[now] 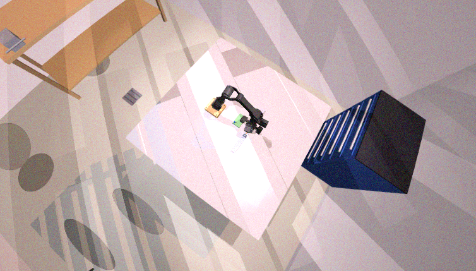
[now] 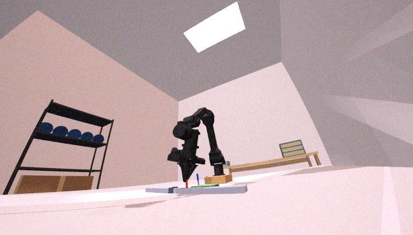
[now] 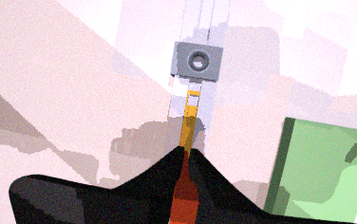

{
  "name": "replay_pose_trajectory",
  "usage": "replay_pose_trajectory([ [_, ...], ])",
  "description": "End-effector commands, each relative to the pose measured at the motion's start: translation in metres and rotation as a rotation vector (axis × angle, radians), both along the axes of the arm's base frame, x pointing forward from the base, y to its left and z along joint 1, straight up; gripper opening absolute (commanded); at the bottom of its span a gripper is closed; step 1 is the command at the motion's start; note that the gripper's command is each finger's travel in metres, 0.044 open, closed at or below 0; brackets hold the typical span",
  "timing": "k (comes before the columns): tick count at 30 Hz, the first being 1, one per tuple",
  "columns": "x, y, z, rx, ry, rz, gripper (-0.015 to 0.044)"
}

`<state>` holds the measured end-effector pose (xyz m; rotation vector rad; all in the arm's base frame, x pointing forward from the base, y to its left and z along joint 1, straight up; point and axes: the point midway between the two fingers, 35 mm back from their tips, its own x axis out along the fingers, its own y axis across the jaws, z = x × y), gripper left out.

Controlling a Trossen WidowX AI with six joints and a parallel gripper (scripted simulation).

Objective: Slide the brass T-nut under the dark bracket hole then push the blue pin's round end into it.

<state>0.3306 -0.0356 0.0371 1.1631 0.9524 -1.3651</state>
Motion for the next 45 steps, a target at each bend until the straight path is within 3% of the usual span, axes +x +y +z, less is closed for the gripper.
replay_pose_trajectory([
  [1,-0.001,-0.007,0.001,-0.005,-0.003,0.001,-0.0150],
  [45,-0.004,-0.027,0.001,-0.006,-0.003,0.001,-0.0150],
])
